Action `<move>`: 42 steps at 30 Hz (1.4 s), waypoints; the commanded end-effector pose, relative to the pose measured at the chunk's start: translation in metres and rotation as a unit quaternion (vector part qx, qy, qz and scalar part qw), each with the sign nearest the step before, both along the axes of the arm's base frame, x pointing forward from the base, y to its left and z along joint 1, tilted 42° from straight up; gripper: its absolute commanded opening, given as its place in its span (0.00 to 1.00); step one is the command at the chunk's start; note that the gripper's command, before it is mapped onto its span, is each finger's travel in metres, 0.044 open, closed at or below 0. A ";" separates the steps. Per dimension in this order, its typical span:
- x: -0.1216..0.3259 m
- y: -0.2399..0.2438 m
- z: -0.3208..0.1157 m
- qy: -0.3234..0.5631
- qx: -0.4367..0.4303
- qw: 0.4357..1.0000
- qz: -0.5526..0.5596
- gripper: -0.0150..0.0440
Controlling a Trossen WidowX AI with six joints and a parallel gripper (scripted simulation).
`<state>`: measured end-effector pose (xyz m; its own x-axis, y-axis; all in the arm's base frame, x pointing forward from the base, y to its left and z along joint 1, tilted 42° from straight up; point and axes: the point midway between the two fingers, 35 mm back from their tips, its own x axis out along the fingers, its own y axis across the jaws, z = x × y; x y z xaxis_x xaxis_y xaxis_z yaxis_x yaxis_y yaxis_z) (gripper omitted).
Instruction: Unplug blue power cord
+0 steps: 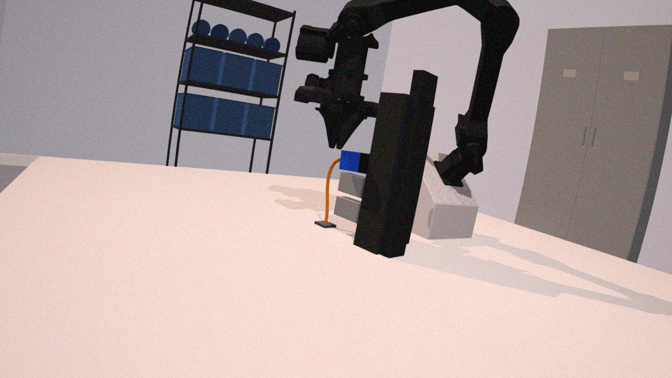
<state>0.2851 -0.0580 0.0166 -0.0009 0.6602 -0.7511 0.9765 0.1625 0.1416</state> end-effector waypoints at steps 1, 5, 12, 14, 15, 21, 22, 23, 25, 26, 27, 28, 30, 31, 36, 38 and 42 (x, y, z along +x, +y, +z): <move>-0.001 0.003 0.000 0.002 0.001 1.000 0.003 0.52; -0.001 0.003 0.000 0.002 0.001 1.000 0.003 0.53; 0.000 -0.001 0.003 0.001 0.002 1.000 0.000 0.53; 0.000 -0.003 0.005 0.001 0.002 1.000 -0.001 0.53; 0.000 -0.003 0.005 0.001 0.002 1.000 -0.001 0.53; -0.001 0.001 0.009 0.001 0.002 1.000 -0.001 0.53; -0.001 0.003 0.010 0.001 0.002 1.000 -0.001 0.53; -0.002 0.004 0.011 0.001 0.002 1.000 -0.001 0.53; -0.003 0.006 0.013 0.001 0.002 1.000 -0.001 0.53; -0.003 0.007 0.014 0.001 0.002 1.000 -0.001 0.53; -0.003 0.009 0.015 0.001 0.002 1.000 -0.001 0.53; -0.004 0.010 0.016 0.001 0.002 1.000 -0.001 0.53; -0.005 0.012 0.018 0.001 0.002 1.000 -0.001 0.53; -0.005 0.013 0.019 0.001 0.002 1.000 -0.001 0.53; -0.008 0.019 0.025 0.001 0.002 1.000 -0.001 0.53; -0.009 0.022 0.027 0.001 0.002 1.000 -0.001 0.53; -0.011 0.026 0.031 0.001 0.003 1.000 -0.001 0.53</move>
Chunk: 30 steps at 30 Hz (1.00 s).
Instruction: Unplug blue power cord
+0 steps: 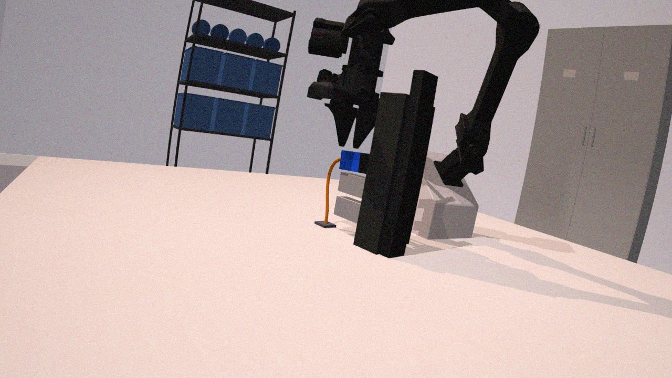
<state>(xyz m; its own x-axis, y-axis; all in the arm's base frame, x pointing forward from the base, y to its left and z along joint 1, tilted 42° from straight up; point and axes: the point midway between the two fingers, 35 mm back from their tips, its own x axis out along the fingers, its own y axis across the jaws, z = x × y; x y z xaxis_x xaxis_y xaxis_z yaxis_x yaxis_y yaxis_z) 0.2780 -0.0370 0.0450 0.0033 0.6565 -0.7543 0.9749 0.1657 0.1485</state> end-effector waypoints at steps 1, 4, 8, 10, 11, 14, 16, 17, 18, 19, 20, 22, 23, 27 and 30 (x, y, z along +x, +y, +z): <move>-0.004 0.006 0.003 0.005 0.005 1.000 -0.002 0.53; -0.005 0.007 0.004 0.005 0.005 1.000 -0.002 0.53; -0.005 0.008 0.003 0.005 0.005 1.000 -0.002 0.53; -0.005 0.009 0.002 0.005 0.005 1.000 -0.002 0.53; -0.005 0.009 0.001 0.005 0.005 1.000 -0.002 0.53; -0.005 0.012 -0.002 0.005 0.005 1.000 -0.002 0.53; -0.005 0.015 -0.005 0.005 0.005 1.000 -0.002 0.53; -0.005 0.015 -0.005 0.005 0.005 1.000 -0.002 0.53; -0.005 0.015 -0.005 0.005 0.005 1.000 -0.002 0.53; -0.005 0.015 -0.005 0.005 0.005 1.000 -0.002 0.53; -0.005 0.015 -0.005 0.005 0.005 1.000 -0.002 0.53; -0.005 0.015 -0.005 0.005 0.005 1.000 -0.002 0.53; -0.003 0.013 -0.004 0.002 0.001 1.000 0.000 0.48; -0.003 0.013 -0.004 0.002 0.001 1.000 0.000 0.34; -0.003 0.013 -0.004 0.002 0.001 1.000 0.000 0.30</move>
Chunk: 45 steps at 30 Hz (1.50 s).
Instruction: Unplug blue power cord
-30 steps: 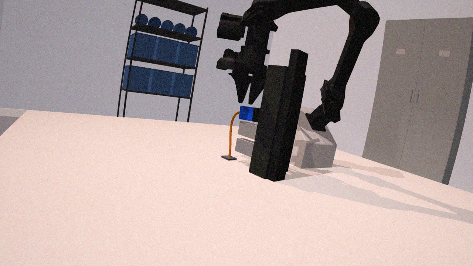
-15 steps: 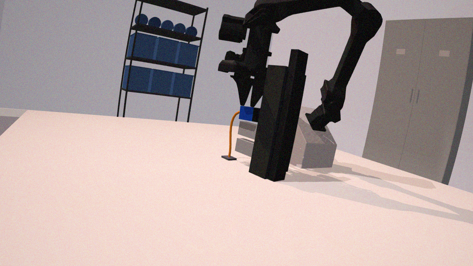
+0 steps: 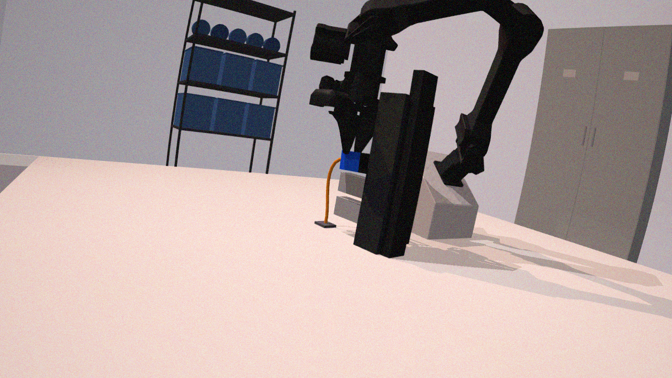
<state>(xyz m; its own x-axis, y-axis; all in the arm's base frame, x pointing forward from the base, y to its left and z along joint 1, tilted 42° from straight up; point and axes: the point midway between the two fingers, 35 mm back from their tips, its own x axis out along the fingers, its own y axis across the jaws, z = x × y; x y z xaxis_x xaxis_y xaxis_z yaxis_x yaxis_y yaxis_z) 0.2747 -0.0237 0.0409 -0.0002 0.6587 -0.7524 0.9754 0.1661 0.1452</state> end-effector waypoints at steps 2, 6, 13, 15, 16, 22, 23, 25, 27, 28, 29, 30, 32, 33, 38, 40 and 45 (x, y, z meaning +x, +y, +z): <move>0.000 0.000 0.000 0.000 0.000 1.000 0.000 0.28; 0.000 -0.001 0.000 0.000 0.000 1.000 0.000 0.25; 0.003 -0.007 -0.006 0.000 0.000 1.000 0.000 0.25; 0.004 -0.010 -0.008 0.000 0.000 1.000 -0.001 0.25; 0.005 -0.011 -0.008 0.000 0.000 1.000 -0.001 0.25; 0.008 -0.018 -0.014 0.001 0.000 1.000 -0.001 0.25; 0.008 -0.020 -0.015 0.001 0.000 1.000 -0.001 0.25; 0.009 -0.022 -0.017 0.001 0.000 1.000 -0.001 0.25; 0.010 -0.025 -0.019 0.001 0.000 1.000 -0.001 0.25; 0.010 -0.026 -0.020 0.001 0.000 1.000 -0.001 0.25; 0.010 -0.027 -0.020 0.001 0.000 1.000 -0.001 0.25; 0.011 -0.029 -0.021 0.001 0.000 1.000 -0.001 0.25; 0.012 -0.031 -0.023 0.001 0.000 1.000 -0.002 0.25; 0.012 -0.033 -0.024 0.001 0.000 1.000 -0.002 0.25; 0.013 -0.040 -0.028 0.002 0.000 1.000 -0.002 0.25; 0.012 -0.033 -0.026 0.003 0.002 1.000 0.000 0.30; 0.012 -0.033 -0.026 0.003 0.002 1.000 0.000 0.52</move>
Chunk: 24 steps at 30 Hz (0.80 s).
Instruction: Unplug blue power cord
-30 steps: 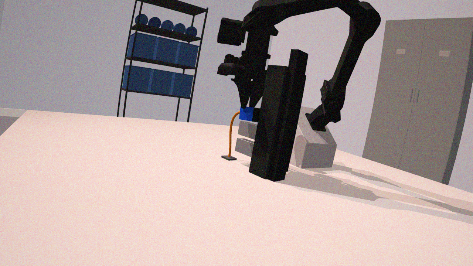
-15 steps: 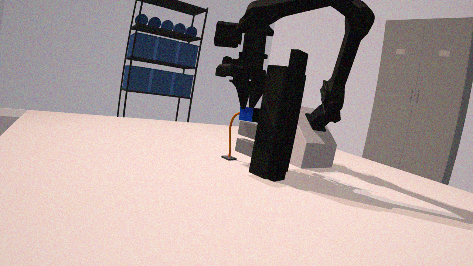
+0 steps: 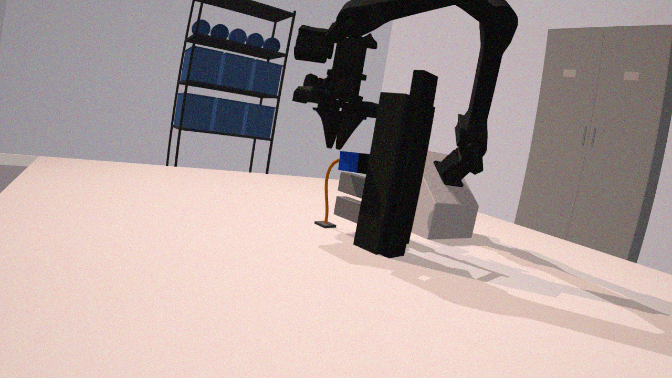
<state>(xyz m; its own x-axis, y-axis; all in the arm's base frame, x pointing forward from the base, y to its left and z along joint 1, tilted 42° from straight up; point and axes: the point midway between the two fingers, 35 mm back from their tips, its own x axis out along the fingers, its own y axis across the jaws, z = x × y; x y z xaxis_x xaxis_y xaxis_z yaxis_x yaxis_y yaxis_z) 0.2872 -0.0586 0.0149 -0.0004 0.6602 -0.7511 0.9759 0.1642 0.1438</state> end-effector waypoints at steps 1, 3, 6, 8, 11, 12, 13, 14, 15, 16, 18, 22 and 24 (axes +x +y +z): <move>-0.001 0.002 0.000 0.002 0.001 1.000 0.001 0.53; -0.001 0.002 0.000 0.002 0.001 1.000 0.001 0.53; -0.001 0.002 0.000 0.002 0.001 1.000 0.001 0.53; -0.001 0.002 0.000 0.002 0.001 1.000 0.001 0.53; 0.000 -0.002 0.003 0.002 0.001 1.000 -0.001 0.53; 0.000 -0.004 0.005 0.002 0.002 1.000 -0.002 0.53; 0.000 -0.004 0.005 0.002 0.002 1.000 -0.002 0.53; 0.000 -0.004 0.005 0.002 0.002 1.000 -0.002 0.53; 0.000 -0.004 0.005 0.002 0.002 1.000 -0.002 0.53; 0.000 -0.004 0.005 0.002 0.002 1.000 -0.002 0.53; -0.001 -0.003 0.006 0.002 0.002 1.000 -0.002 0.53; -0.002 0.001 0.010 0.002 0.002 1.000 -0.002 0.53; -0.003 0.004 0.012 0.002 0.002 1.000 -0.002 0.53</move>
